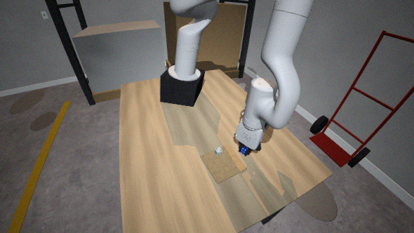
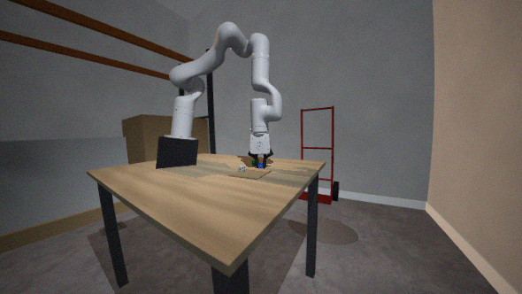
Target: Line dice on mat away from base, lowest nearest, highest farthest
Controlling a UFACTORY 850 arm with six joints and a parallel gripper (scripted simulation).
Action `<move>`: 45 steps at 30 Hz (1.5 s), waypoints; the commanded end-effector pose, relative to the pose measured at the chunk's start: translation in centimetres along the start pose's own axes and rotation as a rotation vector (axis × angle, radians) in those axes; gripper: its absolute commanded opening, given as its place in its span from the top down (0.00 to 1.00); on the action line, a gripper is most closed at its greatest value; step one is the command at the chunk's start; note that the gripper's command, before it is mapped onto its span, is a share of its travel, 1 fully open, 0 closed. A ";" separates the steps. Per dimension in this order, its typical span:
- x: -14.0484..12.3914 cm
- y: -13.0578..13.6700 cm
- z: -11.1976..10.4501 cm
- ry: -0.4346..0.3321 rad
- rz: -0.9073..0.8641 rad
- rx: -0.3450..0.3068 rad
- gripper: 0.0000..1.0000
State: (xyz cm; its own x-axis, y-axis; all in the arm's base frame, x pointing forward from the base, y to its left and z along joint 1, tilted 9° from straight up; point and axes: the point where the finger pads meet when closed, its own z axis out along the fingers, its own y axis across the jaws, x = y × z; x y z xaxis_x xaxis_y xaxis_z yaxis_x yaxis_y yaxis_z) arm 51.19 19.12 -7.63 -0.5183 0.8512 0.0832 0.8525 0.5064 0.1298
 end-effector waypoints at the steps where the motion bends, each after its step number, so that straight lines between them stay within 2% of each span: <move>1: 0.0 0.1 -0.1 0.000 0.000 -0.002 0.79; 28: 0.0 0.1 -0.3 0.000 0.000 -0.002 0.79; 38: 0.0 0.1 -3.1 0.000 0.000 -0.002 0.79; 40: 0.0 0.1 -3.1 0.000 0.000 -0.002 0.79; 45: 0.0 0.1 -5.3 0.000 0.000 -0.002 0.79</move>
State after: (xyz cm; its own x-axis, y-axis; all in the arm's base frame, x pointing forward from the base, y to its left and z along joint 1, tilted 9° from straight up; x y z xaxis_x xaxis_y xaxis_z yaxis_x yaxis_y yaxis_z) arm 50.83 18.52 -3.58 -0.5184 0.8513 0.0806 0.8513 0.5048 0.1433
